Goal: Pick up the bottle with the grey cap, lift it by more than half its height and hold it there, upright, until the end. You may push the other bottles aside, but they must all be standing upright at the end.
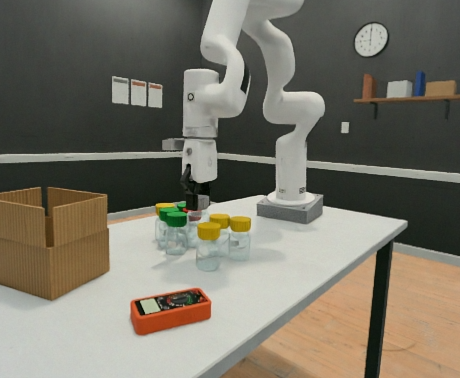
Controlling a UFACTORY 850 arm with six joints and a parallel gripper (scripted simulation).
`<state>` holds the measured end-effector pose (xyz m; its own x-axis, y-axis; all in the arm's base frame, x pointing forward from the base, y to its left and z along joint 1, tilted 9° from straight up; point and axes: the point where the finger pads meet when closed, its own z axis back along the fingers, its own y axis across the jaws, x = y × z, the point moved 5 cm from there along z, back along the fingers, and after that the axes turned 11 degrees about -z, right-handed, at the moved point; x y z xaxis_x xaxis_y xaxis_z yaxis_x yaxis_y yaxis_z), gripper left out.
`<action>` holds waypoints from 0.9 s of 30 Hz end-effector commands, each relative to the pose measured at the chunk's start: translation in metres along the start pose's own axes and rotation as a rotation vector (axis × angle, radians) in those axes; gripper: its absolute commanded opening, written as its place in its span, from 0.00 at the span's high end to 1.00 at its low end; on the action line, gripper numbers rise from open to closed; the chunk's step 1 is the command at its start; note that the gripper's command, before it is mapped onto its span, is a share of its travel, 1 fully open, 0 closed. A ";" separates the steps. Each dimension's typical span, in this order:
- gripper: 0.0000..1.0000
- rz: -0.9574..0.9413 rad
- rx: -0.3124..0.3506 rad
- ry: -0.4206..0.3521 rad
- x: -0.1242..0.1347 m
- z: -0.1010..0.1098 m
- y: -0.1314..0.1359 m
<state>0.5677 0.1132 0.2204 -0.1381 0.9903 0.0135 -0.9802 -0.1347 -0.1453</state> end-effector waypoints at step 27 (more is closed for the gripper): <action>1.00 0.000 -0.002 0.000 0.000 0.001 -0.001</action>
<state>0.5677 0.1132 0.2205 -0.1381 0.9903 0.0135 -0.9802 -0.1347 -0.1453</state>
